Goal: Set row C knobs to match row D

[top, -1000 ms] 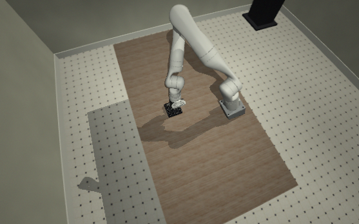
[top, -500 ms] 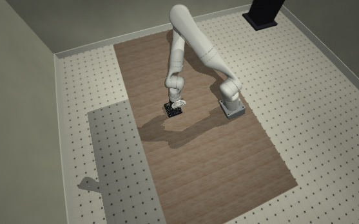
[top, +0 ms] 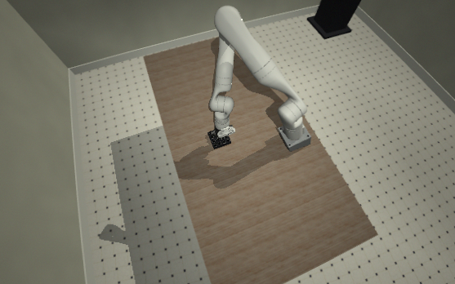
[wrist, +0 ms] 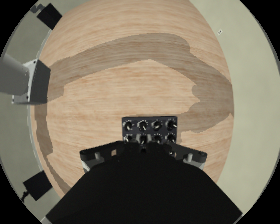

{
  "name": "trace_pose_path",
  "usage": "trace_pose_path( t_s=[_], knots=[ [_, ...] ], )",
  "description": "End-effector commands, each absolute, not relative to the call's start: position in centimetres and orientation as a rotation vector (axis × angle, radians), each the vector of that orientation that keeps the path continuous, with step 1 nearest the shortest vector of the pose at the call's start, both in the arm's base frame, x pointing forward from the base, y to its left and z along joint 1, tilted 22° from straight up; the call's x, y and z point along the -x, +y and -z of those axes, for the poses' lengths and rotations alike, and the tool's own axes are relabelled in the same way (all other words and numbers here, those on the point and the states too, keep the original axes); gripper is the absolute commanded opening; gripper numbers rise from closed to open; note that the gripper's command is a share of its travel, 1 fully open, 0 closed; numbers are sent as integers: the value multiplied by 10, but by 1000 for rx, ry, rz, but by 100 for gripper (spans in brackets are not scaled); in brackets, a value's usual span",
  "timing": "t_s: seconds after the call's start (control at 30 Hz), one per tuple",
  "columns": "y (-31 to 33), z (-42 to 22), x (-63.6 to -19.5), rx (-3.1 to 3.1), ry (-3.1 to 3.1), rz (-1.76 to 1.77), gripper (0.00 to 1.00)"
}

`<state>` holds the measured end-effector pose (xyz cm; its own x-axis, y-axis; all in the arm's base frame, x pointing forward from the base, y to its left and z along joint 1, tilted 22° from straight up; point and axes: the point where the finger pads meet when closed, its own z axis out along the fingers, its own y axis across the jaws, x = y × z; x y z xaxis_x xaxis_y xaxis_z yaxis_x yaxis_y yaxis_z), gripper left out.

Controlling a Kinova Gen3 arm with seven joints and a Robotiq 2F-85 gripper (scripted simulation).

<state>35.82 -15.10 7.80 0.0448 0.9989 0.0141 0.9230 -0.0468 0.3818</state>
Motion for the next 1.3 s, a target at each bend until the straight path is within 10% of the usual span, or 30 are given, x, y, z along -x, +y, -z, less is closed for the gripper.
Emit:
trace_pose_path(
  t_s=[0.0, 1.27],
  knots=[
    [-153, -77, -357, -2046, 1967, -393, 8],
    [-153, -77, -357, -1859, 2123, -355, 8]
  ],
)
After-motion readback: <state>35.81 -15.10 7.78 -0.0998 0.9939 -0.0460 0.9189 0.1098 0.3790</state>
